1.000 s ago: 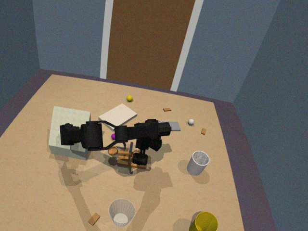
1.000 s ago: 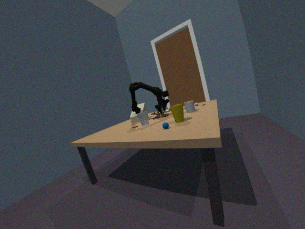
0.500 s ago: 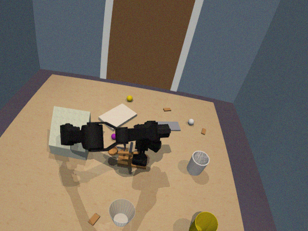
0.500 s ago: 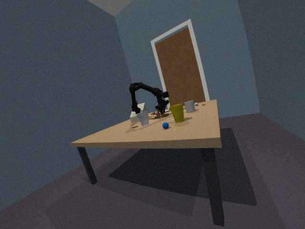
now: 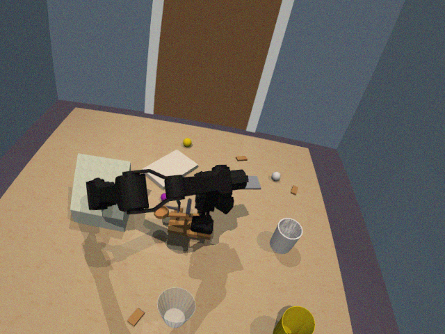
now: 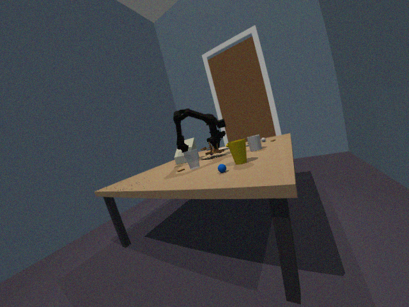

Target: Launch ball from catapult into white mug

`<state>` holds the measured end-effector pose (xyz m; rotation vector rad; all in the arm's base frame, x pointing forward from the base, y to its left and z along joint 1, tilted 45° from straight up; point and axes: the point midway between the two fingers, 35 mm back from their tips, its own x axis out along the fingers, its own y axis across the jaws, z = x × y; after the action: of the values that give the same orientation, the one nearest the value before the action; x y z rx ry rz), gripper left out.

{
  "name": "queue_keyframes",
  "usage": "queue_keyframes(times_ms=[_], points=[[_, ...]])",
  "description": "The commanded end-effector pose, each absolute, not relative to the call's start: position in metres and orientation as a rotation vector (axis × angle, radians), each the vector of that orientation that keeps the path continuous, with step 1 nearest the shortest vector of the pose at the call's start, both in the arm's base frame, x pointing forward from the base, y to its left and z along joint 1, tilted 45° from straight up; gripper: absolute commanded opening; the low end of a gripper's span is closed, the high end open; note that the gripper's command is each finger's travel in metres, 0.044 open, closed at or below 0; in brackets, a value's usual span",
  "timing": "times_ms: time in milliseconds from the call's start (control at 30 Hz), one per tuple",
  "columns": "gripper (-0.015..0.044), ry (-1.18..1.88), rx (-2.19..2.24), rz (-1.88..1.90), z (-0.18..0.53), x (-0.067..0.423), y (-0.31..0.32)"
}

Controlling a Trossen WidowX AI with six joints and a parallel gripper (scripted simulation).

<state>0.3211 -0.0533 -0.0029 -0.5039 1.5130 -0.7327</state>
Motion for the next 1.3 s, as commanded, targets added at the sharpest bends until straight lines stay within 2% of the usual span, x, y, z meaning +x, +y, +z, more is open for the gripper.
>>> queue_keyframes(times_ms=[0,1267], points=[[0.0,1.482,-0.492,-0.723,0.011,0.328,-0.04],[0.0,1.486,-0.49,-0.728,-0.022,0.327,-0.074]])
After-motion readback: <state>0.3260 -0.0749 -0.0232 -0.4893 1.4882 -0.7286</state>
